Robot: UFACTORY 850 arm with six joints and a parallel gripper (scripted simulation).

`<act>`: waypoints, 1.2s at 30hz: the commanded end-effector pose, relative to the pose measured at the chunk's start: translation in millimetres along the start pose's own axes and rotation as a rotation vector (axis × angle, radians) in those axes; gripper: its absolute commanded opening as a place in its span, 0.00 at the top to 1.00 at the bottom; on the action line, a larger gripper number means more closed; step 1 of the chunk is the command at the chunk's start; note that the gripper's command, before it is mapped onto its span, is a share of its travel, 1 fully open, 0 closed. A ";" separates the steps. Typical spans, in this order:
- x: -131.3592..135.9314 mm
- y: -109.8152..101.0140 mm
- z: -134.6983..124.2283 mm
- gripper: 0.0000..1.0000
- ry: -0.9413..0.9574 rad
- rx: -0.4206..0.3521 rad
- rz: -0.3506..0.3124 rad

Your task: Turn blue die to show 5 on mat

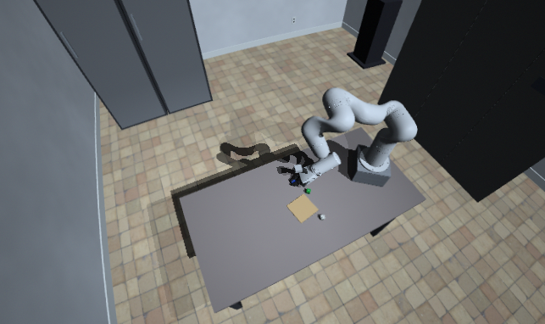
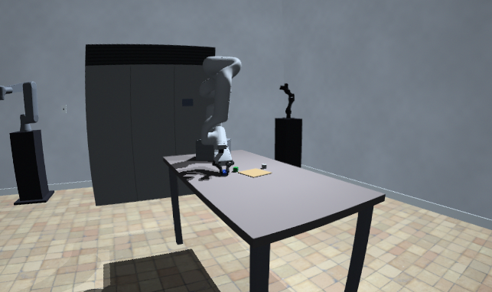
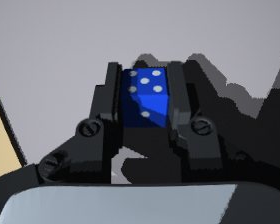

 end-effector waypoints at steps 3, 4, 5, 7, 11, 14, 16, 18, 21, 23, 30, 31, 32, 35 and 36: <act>-0.1 0.1 0.7 0.79 0.000 0.001 0.000; -0.1 0.1 0.7 0.79 0.000 0.001 0.000; -0.1 0.1 0.7 0.79 0.000 0.001 0.000; -0.1 0.1 0.7 0.79 0.000 0.001 0.000; -0.1 0.1 0.7 0.79 0.000 0.001 0.000; -0.1 0.1 0.7 0.79 0.000 0.001 0.000; -0.1 0.1 0.7 0.79 0.000 0.001 0.000; -0.1 0.1 0.7 0.75 0.000 0.001 0.000; -0.1 0.1 0.7 0.71 0.000 0.001 0.000; -0.1 0.1 0.7 0.71 0.000 0.001 0.000; -0.1 0.1 0.7 0.63 0.000 0.001 0.000; -0.1 0.1 0.7 0.63 0.000 0.001 0.000; -0.1 0.1 0.7 0.58 0.000 0.001 0.000; -0.1 0.1 0.7 0.58 0.000 0.001 0.000; -0.1 0.1 0.7 0.58 0.000 0.001 0.000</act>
Point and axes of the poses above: the point where the finger pads meet when closed, its own y axis out along the fingers, its own x axis across the jaws, z = x × y, the point moved 3 cm from there along -y, back along the fingers, and after that the axes turned 13 degrees about y, right-handed, at the moved point
